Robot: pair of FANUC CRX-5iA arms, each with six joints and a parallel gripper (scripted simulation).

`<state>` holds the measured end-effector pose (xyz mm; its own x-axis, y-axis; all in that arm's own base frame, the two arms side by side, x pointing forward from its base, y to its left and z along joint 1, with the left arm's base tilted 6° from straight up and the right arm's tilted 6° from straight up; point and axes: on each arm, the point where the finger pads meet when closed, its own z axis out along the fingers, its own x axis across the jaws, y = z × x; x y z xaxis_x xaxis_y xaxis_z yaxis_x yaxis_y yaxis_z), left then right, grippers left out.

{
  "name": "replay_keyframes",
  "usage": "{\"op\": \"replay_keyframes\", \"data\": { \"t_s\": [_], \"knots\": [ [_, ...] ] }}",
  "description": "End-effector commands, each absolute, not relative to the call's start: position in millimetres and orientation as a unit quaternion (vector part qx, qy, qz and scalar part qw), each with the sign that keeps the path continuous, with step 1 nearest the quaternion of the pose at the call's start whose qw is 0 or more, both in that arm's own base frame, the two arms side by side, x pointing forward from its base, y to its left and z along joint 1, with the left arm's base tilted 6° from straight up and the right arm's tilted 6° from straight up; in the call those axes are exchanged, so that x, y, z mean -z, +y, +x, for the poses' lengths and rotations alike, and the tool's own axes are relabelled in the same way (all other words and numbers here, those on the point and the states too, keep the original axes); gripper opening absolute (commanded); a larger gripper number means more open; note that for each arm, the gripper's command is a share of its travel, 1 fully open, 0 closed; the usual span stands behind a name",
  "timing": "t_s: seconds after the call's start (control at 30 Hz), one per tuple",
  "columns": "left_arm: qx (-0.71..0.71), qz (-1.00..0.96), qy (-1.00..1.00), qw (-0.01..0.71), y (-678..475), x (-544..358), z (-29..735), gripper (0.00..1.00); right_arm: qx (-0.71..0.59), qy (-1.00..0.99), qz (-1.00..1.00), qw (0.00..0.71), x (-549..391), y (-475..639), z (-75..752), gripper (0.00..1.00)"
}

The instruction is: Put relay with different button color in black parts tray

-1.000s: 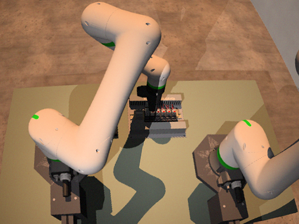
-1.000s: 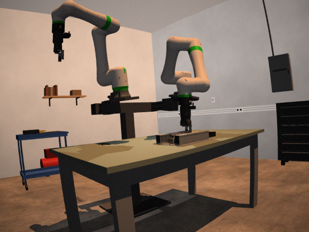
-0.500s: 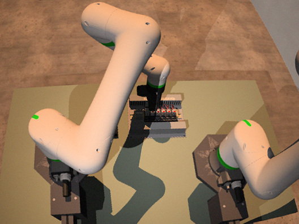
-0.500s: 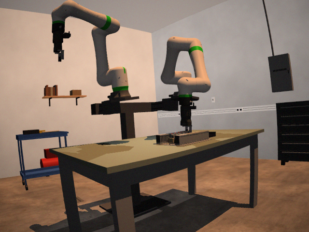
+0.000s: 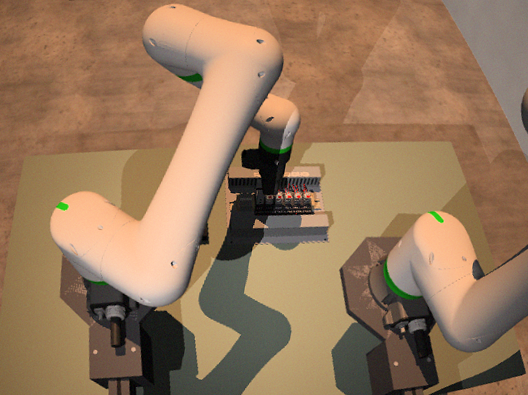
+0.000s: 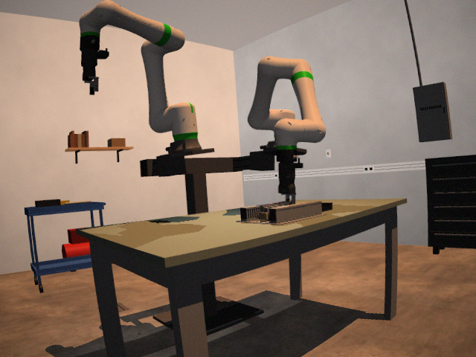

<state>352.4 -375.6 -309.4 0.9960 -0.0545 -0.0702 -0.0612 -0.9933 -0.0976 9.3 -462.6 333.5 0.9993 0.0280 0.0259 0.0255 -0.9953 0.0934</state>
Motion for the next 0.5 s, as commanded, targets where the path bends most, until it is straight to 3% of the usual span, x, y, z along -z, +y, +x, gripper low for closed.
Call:
{"op": "replay_keyframes", "data": {
  "t_s": [0.0,0.47],
  "knots": [
    [-0.037,-0.998,0.029,0.049,-376.4,308.6,353.2,0.0,-0.013,0.013,0.999,0.048,-334.4,-462.8,9.1,1.0],
    [-0.034,-0.998,0.029,0.049,-376.4,308.5,353.0,0.0,-0.013,0.013,0.999,0.048,-334.4,-462.8,9.1,1.0]
  ]
}}
